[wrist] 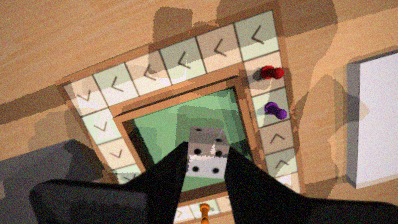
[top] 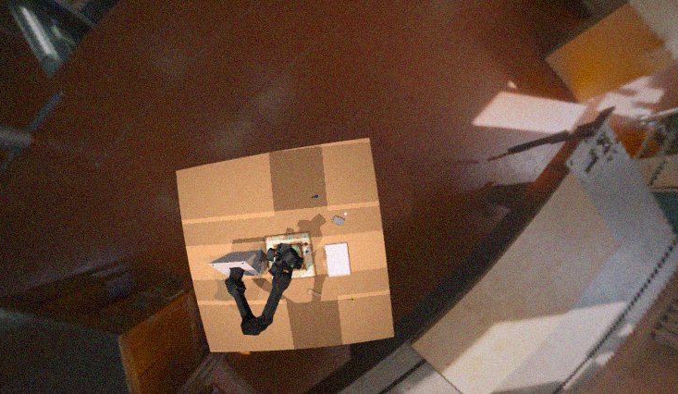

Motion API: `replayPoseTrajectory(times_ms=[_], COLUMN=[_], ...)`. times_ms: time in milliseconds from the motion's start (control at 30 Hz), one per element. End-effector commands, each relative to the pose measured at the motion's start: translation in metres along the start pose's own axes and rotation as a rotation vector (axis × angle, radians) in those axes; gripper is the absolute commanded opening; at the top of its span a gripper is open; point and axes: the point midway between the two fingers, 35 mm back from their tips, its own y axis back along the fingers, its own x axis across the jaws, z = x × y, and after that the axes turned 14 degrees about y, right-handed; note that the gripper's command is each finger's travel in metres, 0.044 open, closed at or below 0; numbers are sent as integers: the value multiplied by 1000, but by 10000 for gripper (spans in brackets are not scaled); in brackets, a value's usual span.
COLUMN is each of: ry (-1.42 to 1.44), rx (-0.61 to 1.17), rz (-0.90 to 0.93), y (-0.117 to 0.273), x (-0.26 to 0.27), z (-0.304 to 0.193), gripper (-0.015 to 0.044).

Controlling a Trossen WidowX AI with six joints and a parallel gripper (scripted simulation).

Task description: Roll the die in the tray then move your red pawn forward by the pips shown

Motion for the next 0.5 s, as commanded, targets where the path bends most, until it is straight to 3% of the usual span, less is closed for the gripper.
replayPoseTrajectory(times_ms=[0, 467], ry=[123, 419], rx=[7, 20], rz=[0, 3], y=[-5, -15], x=[5, 18], z=[-16, -50], gripper=[0, 0])
